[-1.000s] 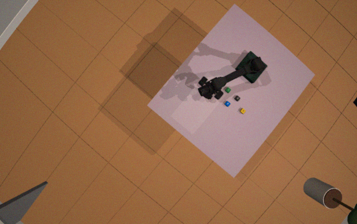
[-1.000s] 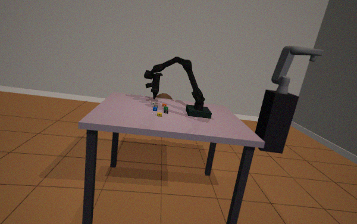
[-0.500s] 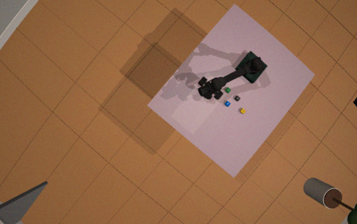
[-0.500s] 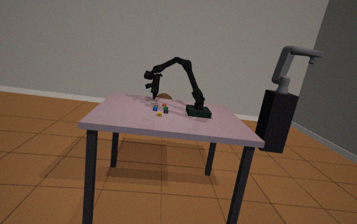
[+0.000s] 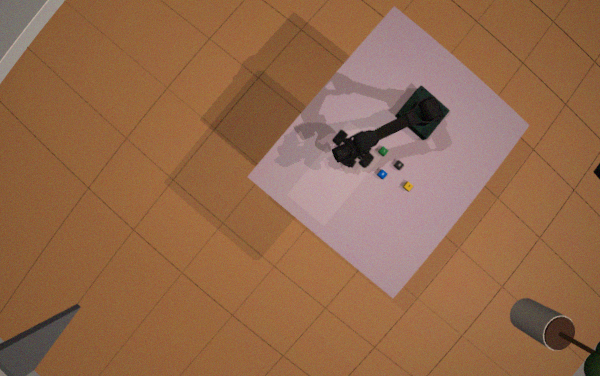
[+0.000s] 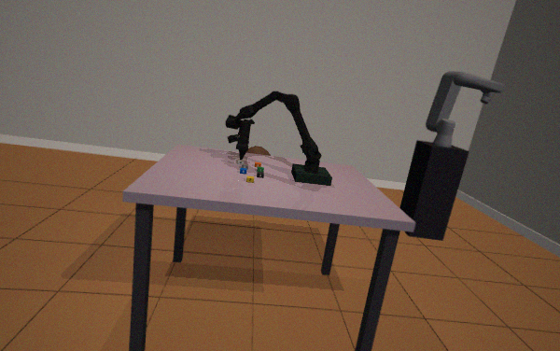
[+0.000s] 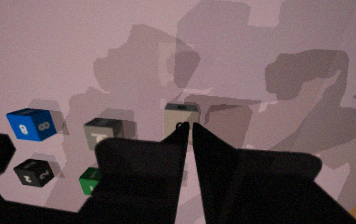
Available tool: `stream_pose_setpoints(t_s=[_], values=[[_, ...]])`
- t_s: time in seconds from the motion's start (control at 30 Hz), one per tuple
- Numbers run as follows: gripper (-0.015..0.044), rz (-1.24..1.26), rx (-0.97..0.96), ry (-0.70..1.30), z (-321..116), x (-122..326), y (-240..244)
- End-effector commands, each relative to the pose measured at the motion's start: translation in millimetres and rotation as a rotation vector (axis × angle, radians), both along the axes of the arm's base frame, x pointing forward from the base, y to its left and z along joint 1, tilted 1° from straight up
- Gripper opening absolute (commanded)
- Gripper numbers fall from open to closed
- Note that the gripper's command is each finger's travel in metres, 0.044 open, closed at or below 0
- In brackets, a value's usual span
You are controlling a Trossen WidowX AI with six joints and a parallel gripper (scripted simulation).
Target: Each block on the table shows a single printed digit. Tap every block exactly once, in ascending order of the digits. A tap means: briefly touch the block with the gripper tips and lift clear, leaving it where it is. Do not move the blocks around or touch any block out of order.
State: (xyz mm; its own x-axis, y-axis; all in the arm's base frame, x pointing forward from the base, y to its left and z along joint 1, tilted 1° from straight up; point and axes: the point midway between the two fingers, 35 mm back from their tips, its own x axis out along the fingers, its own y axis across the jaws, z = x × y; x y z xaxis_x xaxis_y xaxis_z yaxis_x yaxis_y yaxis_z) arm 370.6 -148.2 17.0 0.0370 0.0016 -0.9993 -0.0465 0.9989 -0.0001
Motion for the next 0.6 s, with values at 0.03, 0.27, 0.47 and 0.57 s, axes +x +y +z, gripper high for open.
stream_pose_setpoints(t_s=[0.03,0.27,0.47,0.57], values=[[0.0020,0.001,0.004,0.012,-6,-3,1],[0.0020,0.001,0.004,0.010,21,-3,1],[0.0020,0.001,0.004,0.012,27,-3,1],[0.0020,0.001,0.004,0.011,64,-2,0]])
